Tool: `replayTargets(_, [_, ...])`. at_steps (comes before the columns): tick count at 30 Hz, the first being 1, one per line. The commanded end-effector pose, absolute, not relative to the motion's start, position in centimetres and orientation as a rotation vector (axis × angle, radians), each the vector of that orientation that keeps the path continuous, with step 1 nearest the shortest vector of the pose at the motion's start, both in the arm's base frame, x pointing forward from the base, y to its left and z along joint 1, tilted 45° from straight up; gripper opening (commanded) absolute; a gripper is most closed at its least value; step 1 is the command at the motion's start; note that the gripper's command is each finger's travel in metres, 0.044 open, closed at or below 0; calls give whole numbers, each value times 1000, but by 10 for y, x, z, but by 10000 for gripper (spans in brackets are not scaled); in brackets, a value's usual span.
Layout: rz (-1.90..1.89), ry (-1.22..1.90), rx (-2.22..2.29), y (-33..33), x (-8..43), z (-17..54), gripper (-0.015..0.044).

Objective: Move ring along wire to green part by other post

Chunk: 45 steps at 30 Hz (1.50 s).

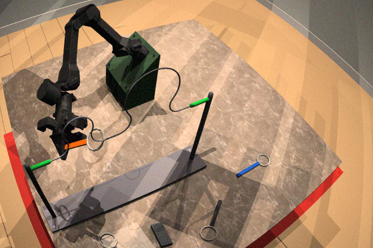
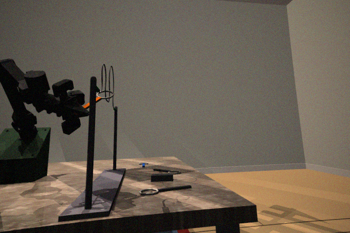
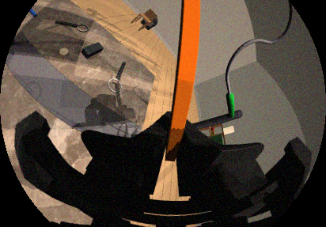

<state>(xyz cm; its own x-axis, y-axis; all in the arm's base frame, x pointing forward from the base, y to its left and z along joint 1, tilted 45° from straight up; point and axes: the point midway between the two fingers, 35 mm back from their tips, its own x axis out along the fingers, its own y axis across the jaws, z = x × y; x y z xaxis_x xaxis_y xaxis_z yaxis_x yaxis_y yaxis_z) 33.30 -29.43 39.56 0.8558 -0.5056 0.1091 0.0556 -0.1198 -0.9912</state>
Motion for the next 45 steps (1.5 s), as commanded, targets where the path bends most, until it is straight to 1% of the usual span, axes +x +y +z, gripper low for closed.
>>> replayTargets(1, [-468,376,-1527,-297,334,378,-150])
replayTargets(27, [-308,437,-962,-271,339,290,-150])
replayTargets(45, [-257,448,-792,-247,341,260,-150])
